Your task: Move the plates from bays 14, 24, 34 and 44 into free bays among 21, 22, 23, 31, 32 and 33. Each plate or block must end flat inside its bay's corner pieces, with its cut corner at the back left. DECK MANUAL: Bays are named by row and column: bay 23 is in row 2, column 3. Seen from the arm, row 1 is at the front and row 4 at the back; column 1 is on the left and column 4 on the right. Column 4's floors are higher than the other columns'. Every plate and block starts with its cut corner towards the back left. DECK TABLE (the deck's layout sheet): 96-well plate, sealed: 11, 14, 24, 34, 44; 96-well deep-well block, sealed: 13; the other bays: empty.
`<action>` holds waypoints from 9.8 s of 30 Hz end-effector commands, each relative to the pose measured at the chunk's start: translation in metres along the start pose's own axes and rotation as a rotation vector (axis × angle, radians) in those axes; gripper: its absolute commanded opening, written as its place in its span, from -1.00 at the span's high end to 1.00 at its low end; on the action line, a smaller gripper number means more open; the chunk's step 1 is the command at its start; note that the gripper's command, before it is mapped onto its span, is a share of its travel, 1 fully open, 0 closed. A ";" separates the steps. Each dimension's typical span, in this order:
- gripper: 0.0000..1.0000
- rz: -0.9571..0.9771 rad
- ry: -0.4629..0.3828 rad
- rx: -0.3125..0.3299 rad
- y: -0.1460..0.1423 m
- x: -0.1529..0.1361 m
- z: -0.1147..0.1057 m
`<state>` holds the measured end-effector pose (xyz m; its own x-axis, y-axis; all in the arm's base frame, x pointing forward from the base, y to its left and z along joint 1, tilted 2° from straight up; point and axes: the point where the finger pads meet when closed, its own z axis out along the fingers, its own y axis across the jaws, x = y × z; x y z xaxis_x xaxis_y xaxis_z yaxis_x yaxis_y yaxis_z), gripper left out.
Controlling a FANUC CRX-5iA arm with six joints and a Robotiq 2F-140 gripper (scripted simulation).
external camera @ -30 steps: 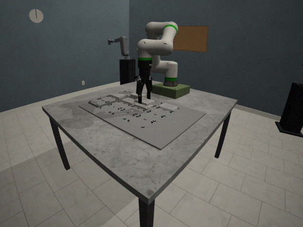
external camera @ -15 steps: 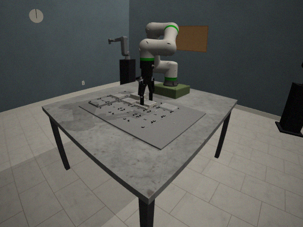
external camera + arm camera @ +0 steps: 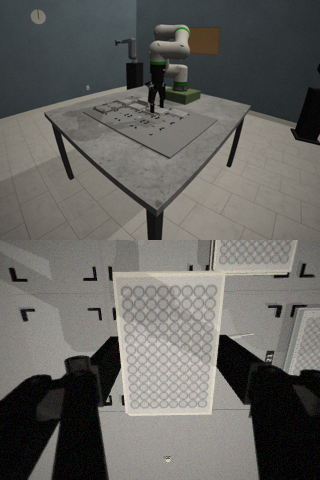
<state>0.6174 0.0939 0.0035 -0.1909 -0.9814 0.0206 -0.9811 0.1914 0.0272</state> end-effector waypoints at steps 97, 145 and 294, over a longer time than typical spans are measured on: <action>0.80 0.000 -0.001 0.002 -0.017 -0.036 0.051; 0.80 0.000 -0.001 0.002 -0.017 -0.036 0.059; -0.40 0.000 -0.001 0.002 -0.017 -0.036 0.066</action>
<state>0.6379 0.1253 -0.0655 -0.1908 -0.9814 0.0208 -0.9811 0.1914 0.0276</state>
